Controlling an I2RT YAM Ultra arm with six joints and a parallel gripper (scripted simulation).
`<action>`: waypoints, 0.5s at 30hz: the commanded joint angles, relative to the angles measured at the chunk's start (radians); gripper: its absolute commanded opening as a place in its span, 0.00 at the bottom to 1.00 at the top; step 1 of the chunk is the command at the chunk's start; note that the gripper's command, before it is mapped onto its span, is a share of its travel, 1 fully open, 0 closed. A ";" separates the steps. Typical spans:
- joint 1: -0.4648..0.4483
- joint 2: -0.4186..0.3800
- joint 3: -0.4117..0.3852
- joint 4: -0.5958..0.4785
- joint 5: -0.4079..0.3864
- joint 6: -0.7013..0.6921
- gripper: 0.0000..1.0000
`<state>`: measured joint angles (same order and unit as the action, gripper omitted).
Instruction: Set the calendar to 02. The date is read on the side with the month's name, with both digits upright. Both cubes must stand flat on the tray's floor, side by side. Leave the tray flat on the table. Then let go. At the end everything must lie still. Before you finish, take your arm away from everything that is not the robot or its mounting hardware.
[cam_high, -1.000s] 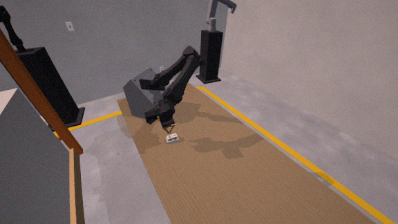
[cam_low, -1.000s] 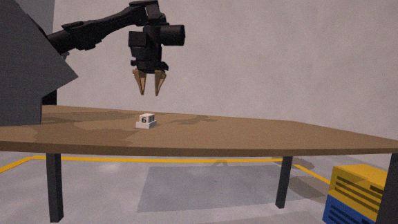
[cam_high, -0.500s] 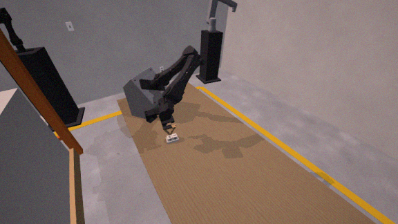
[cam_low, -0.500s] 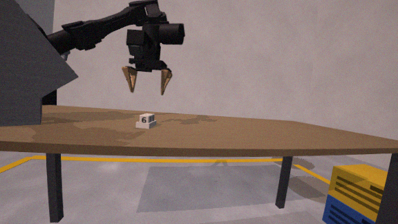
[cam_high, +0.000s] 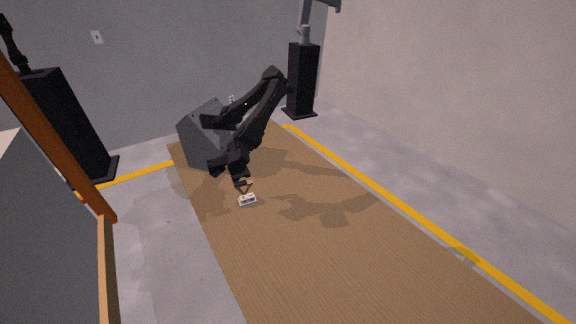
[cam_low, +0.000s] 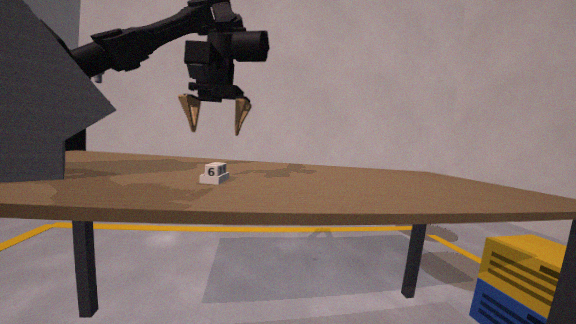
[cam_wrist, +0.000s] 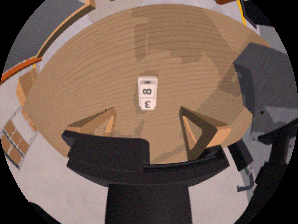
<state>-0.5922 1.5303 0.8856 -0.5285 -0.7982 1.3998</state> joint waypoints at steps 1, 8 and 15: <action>-0.021 -0.010 0.009 -0.015 -0.001 -0.009 1.00; -0.061 -0.030 0.035 -0.100 -0.016 -0.063 1.00; -0.157 -0.059 0.107 -0.302 -0.045 -0.198 1.00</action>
<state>-0.7071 1.4853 0.9607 -0.7227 -0.8341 1.2747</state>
